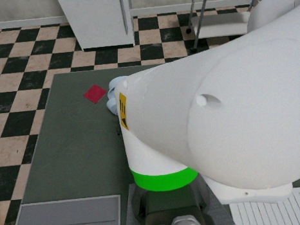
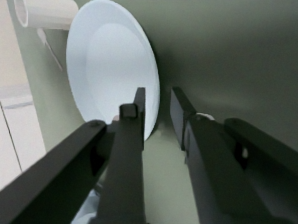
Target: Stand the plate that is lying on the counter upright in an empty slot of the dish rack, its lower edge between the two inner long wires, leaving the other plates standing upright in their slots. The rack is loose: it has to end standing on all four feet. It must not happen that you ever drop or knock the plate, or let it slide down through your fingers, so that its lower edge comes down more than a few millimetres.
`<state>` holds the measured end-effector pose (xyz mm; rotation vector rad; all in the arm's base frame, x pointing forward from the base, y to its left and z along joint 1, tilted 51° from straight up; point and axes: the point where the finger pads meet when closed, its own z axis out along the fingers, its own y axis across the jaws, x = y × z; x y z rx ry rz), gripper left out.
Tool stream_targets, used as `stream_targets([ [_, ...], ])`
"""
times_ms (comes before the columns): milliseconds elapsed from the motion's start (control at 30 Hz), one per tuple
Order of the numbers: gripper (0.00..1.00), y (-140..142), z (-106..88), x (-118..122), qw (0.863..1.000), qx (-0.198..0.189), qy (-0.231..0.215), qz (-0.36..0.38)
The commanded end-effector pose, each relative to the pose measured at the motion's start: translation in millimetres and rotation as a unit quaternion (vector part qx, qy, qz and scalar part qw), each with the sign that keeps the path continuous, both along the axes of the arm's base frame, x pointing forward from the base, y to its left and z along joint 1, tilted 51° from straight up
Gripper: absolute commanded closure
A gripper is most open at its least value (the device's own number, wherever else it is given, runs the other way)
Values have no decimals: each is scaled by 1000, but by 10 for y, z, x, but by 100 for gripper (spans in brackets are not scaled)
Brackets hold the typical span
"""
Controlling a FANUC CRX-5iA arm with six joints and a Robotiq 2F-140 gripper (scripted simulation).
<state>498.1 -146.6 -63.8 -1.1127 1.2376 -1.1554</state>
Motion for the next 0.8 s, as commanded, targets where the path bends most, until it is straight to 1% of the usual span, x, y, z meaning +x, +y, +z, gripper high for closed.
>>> stream_targets([
  [0, 76, -2, 2, 5, 1000, 0, 0, 0],
  [767, 76, -2, 4, 94, 1000, 0, 0, 0],
])
